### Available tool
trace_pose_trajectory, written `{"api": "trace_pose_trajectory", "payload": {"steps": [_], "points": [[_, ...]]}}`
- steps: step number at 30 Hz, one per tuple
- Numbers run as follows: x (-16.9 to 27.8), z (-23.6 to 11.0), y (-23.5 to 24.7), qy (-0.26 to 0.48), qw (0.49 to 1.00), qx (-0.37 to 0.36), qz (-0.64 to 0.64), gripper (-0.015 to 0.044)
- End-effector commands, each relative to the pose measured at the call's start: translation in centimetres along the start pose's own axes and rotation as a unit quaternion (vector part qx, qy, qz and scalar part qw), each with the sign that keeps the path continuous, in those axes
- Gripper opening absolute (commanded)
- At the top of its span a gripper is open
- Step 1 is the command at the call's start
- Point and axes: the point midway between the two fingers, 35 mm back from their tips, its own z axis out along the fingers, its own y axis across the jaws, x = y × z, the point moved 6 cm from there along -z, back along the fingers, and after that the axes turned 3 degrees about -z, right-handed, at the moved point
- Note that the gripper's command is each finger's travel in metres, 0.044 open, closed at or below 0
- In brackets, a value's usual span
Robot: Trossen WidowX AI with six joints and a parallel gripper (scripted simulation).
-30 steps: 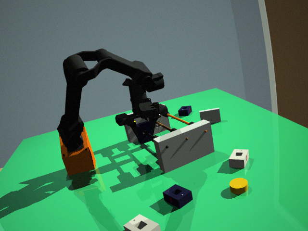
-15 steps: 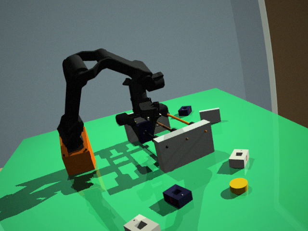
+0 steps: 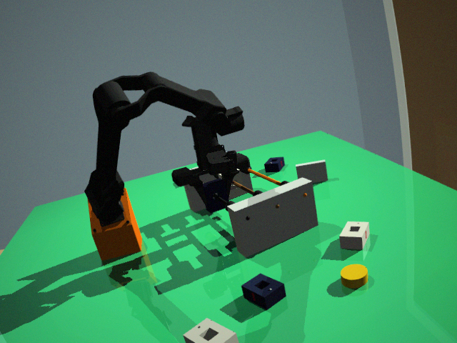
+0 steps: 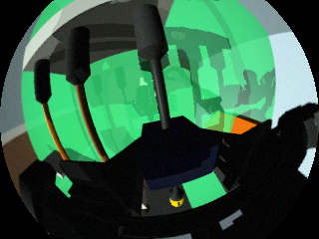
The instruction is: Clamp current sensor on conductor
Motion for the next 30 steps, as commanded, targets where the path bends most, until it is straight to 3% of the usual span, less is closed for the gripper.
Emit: {"api": "trace_pose_trajectory", "payload": {"steps": [1,27,30], "points": [[-0.1,-0.1,0.2,-0.002,1.000,-0.003,0.000,0.0000],[0.0,1.6,0.1,0.000,1.000,0.000,0.000,0.0000],[-0.1,1.1,0.3,0.002,1.000,-0.003,0.004,0.0079]]}}
